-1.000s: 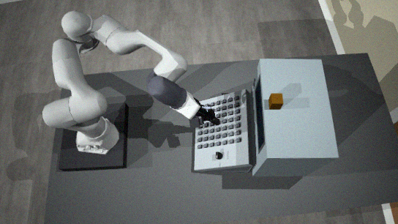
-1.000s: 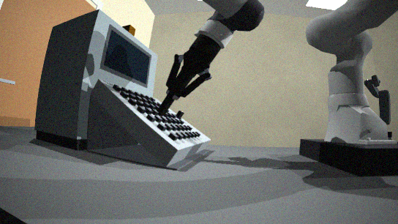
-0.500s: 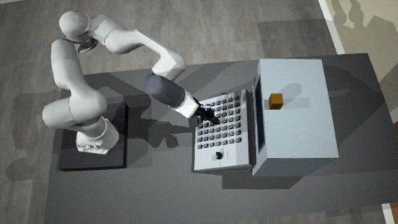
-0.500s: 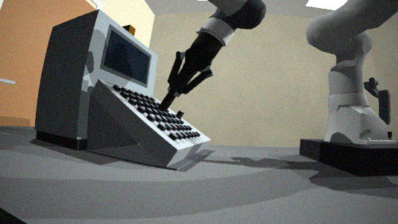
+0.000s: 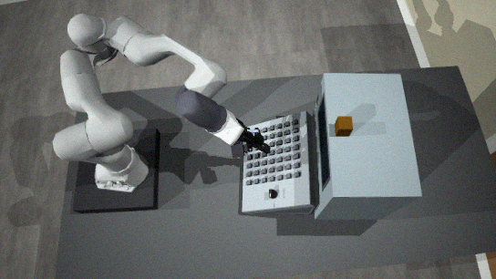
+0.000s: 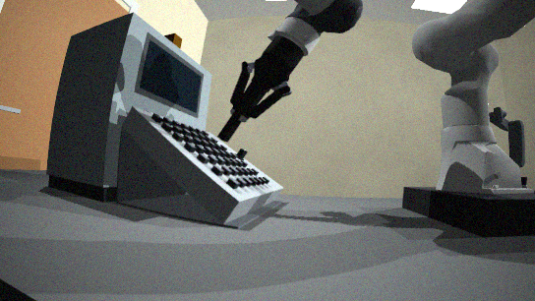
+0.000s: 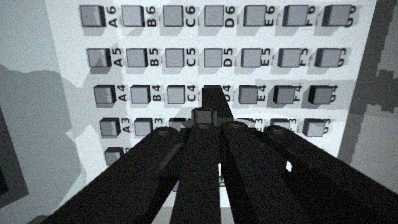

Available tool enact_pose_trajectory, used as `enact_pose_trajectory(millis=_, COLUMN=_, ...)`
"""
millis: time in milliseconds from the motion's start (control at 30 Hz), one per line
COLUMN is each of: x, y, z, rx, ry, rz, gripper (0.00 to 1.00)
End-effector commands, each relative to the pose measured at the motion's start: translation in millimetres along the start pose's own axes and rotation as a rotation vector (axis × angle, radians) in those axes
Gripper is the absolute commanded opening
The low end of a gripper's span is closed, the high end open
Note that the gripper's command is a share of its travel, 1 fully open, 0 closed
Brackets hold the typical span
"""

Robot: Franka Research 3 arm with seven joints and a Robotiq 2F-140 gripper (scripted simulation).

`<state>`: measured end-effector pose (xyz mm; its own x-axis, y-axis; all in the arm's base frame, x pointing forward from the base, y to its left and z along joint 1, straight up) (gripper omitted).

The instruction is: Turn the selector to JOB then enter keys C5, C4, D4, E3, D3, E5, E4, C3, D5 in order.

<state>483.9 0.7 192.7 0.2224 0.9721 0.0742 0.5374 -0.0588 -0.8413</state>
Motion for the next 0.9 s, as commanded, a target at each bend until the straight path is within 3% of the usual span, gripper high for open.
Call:
enact_pose_trajectory(millis=0, x=0.2, y=-2.5, z=1.3, rx=0.007, ry=0.007, rz=0.000, gripper=0.10)
enact_pose_trajectory(millis=233, x=0.0, y=-3.7, z=1.3, rx=0.007, ry=0.007, rz=0.000, gripper=0.10)
enact_pose_trajectory(millis=433, x=-14.0, y=-3.7, z=6.1, rx=0.007, ry=0.007, rz=0.000, gripper=0.10)
enact_pose_trajectory(millis=667, x=-67.8, y=-3.8, z=24.6, rx=0.007, ry=0.007, rz=0.000, gripper=0.10)
enact_pose_trajectory(millis=867, x=-71.7, y=-3.5, z=26.0, rx=0.007, ry=0.007, rz=0.000, gripper=0.10)
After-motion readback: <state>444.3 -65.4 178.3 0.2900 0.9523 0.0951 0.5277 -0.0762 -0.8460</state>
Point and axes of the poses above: the point where the finger pads meet when closed, its own y axis out along the fingers, its own z axis across the jaws, x = y × z, the point moved 9 cm from there along -y, back along the fingers, and after that the axes turned 8 degrees about y, right-handed, at the moved point
